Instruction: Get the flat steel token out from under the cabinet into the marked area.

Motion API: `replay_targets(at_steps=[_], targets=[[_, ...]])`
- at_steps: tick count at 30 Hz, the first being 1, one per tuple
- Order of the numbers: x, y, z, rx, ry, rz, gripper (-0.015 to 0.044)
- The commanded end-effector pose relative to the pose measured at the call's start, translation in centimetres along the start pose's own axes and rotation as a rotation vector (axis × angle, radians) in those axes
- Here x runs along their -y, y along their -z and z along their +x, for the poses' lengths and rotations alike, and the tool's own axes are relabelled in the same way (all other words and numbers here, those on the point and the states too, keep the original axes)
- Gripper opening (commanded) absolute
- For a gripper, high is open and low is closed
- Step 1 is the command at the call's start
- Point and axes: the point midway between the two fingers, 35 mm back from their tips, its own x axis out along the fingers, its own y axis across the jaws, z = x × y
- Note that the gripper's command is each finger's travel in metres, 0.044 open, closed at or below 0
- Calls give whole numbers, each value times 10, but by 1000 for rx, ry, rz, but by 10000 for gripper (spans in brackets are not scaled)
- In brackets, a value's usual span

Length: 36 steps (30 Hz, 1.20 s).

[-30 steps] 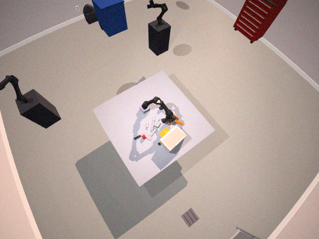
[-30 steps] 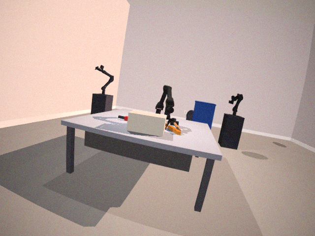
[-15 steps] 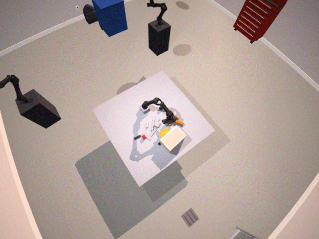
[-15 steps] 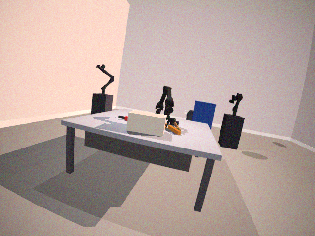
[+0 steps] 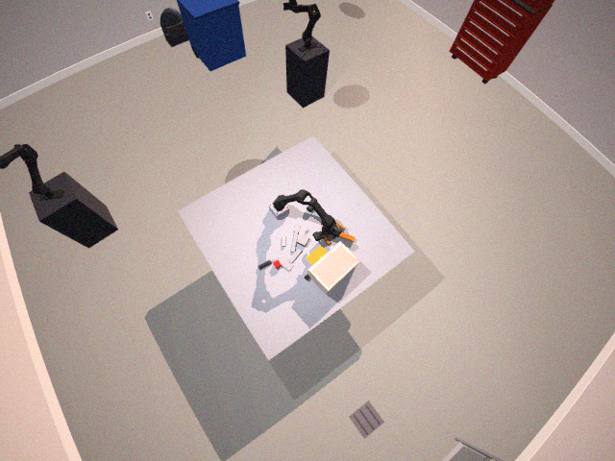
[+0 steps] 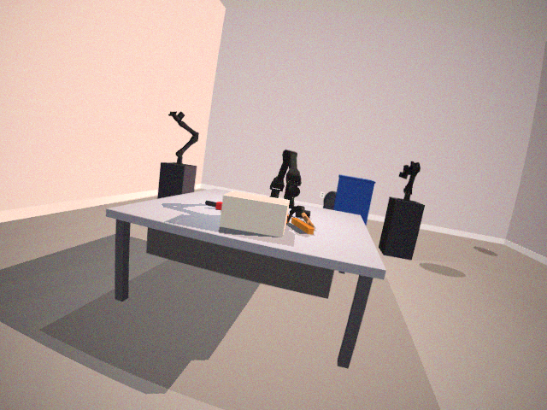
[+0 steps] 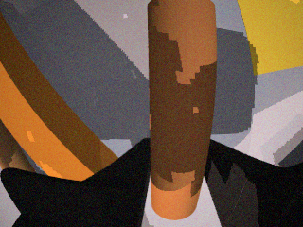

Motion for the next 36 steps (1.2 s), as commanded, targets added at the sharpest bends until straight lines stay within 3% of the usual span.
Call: replay_targets(at_steps=[1, 36], targets=[[0, -6, 0, 3, -1, -2, 0], [19, -24, 2, 5, 0, -2, 0]])
